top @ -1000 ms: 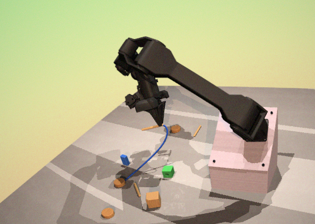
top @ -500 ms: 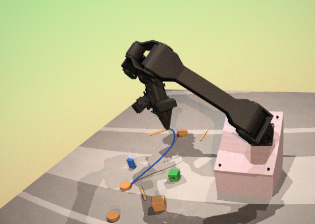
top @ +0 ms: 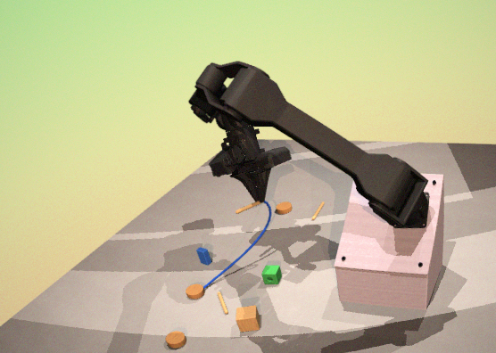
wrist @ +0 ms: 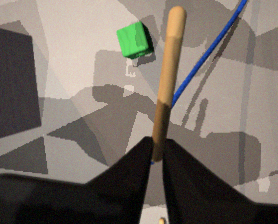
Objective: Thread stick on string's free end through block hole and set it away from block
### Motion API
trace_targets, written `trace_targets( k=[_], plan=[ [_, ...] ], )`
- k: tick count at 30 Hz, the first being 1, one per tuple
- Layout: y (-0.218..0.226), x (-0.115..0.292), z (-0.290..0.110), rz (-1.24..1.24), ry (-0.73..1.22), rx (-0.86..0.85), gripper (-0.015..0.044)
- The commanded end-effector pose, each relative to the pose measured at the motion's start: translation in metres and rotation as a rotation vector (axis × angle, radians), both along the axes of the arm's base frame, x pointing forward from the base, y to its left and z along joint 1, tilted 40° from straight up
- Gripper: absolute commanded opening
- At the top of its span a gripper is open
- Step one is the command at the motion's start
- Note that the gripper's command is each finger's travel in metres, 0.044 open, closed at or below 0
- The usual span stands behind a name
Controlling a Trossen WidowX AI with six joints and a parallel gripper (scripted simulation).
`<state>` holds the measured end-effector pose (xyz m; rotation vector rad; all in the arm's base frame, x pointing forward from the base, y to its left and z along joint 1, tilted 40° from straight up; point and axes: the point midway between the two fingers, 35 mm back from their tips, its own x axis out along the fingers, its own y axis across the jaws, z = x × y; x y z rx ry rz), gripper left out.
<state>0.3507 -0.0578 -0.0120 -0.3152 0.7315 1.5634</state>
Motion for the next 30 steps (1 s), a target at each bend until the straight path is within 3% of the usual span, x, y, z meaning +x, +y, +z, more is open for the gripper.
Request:
trace_targets(
  k=[1,22,30],
  plan=[
    [0.0002,0.0001,0.0001,0.076,-0.104,0.025,0.0],
    [-0.0004,0.0009,-0.0002,0.493,-0.682,0.135,0.0],
    [-0.0008,0.0016,-0.0006,0.465,-0.672,0.132,0.0]
  ],
)
